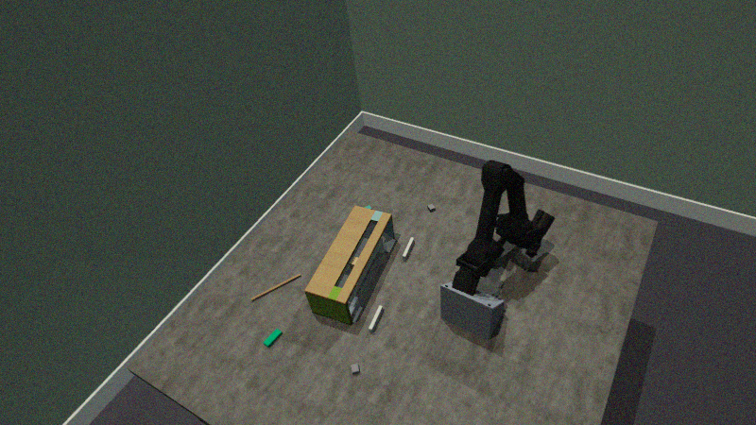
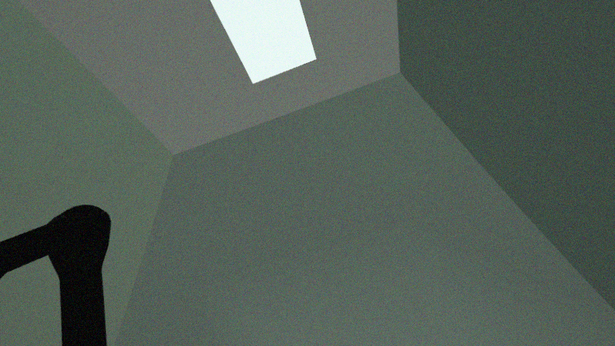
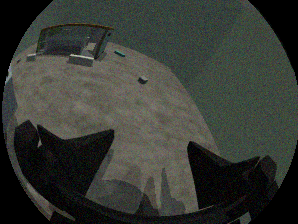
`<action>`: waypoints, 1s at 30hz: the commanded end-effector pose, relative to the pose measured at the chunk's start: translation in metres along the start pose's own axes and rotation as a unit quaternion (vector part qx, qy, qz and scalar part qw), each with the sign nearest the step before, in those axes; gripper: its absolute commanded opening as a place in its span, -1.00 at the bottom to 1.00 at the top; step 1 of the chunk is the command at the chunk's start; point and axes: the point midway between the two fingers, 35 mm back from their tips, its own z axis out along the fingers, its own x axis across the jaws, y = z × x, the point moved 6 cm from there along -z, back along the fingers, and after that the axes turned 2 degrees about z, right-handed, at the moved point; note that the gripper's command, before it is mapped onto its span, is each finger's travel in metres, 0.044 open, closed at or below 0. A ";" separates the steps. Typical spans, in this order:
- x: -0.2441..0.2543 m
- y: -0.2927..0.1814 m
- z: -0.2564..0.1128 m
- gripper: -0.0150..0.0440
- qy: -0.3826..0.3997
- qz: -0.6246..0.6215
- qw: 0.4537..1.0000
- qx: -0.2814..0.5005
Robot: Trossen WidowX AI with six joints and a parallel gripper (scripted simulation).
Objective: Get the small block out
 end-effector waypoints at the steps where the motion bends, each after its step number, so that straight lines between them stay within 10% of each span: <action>1: 0.000 0.000 0.001 0.86 0.001 0.001 1.000 -0.001; 30: 0.036 0.116 0.211 0.86 0.212 0.210 0.952 -0.074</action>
